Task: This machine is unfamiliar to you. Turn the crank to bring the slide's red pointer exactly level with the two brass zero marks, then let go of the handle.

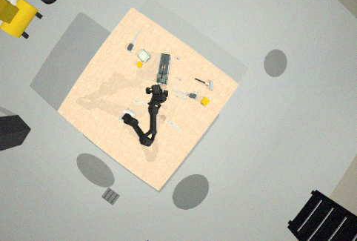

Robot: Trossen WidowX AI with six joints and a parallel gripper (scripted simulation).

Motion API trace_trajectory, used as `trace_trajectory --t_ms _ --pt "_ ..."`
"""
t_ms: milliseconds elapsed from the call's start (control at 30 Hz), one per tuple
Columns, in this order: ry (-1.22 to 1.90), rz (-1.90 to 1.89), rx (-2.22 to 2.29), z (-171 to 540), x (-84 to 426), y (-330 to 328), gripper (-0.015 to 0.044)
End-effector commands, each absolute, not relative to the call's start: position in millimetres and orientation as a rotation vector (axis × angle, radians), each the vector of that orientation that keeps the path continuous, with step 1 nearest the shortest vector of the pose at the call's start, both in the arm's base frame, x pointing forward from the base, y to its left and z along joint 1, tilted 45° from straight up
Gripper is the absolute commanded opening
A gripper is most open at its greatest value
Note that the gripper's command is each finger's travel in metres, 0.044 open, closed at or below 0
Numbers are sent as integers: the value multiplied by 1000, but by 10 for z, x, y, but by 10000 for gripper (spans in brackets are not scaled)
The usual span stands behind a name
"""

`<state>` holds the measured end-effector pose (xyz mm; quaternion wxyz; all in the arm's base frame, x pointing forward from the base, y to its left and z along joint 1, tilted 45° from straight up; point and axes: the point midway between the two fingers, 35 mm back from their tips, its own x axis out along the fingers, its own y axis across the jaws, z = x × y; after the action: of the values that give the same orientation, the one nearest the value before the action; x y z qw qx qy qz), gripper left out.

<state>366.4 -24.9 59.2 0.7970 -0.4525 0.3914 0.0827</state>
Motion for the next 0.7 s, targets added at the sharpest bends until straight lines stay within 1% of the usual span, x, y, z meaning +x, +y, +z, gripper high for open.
trace_trajectory --t_ms 0,667 --pt "860 196 -967 509 3628 -232 0" --pt "860 196 -967 487 3624 -235 0"
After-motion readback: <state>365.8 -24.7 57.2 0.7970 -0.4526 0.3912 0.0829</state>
